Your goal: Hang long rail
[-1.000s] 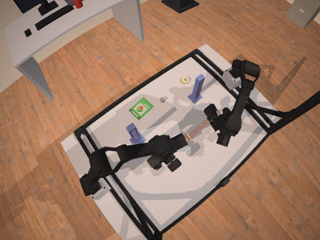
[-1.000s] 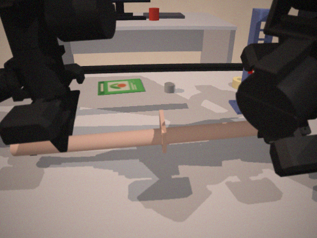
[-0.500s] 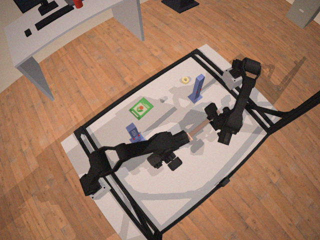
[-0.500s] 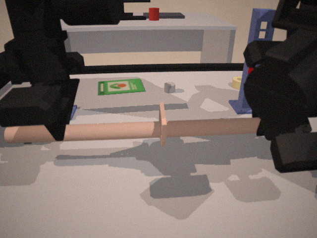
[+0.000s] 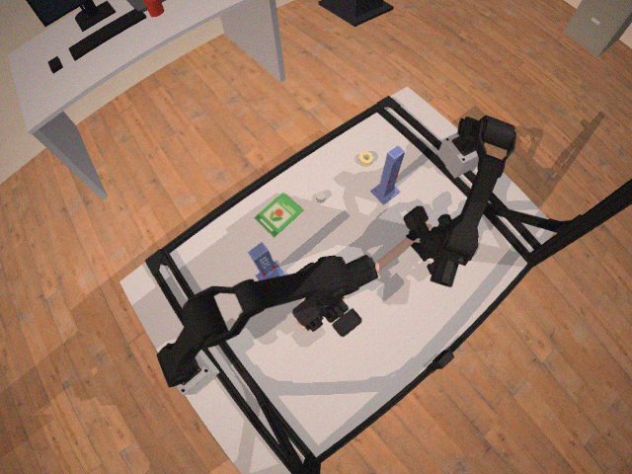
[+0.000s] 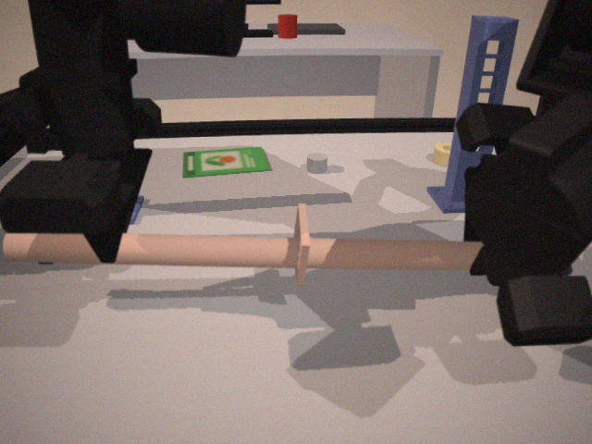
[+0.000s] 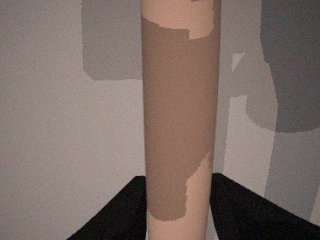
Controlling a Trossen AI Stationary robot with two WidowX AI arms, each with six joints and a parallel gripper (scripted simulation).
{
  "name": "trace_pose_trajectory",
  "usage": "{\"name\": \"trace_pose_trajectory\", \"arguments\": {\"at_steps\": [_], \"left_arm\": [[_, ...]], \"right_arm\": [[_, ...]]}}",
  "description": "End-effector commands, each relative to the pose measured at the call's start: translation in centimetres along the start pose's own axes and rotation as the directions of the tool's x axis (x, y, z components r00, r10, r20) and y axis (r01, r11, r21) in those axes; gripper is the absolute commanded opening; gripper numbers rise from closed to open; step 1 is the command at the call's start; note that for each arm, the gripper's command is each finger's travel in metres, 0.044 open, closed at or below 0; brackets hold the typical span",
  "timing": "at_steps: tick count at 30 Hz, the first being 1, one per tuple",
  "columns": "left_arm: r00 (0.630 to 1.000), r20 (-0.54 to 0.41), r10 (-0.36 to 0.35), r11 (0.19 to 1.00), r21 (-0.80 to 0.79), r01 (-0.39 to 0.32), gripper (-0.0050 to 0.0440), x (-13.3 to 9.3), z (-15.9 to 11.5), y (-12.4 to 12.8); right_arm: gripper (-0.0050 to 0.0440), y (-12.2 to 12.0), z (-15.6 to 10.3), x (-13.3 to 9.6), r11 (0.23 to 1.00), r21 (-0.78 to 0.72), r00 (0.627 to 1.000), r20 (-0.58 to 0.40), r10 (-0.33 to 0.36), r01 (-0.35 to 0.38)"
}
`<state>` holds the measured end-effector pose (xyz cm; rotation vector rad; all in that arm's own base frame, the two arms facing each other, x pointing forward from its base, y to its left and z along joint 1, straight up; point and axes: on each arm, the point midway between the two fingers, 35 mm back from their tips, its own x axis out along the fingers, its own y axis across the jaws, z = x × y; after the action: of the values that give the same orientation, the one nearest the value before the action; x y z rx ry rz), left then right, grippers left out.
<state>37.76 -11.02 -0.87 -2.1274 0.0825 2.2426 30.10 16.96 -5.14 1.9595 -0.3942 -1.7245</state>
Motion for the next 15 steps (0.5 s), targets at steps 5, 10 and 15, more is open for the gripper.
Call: {"name": "trace_pose_trajectory", "arguments": {"at_steps": [5,10,15], "left_arm": [[1.0,0.012,-0.005,1.0,0.0,0.005,0.0,0.05,-0.18,-0.07],[1.0,0.012,-0.005,1.0,0.0,0.005,0.0,0.05,-0.18,-0.07],[1.0,0.012,-0.005,1.0,0.0,0.005,0.0,0.05,-0.18,-0.07]], "right_arm": [[0.0,-0.2,0.24,0.37,1.0,0.008,1.0,-0.008,0.005,-0.005],[0.0,-0.3,0.09,0.44,1.0,0.008,1.0,-0.008,0.005,-0.005],[0.0072,-0.3,0.09,0.44,1.0,0.008,1.0,-0.008,0.005,-0.005]]}}
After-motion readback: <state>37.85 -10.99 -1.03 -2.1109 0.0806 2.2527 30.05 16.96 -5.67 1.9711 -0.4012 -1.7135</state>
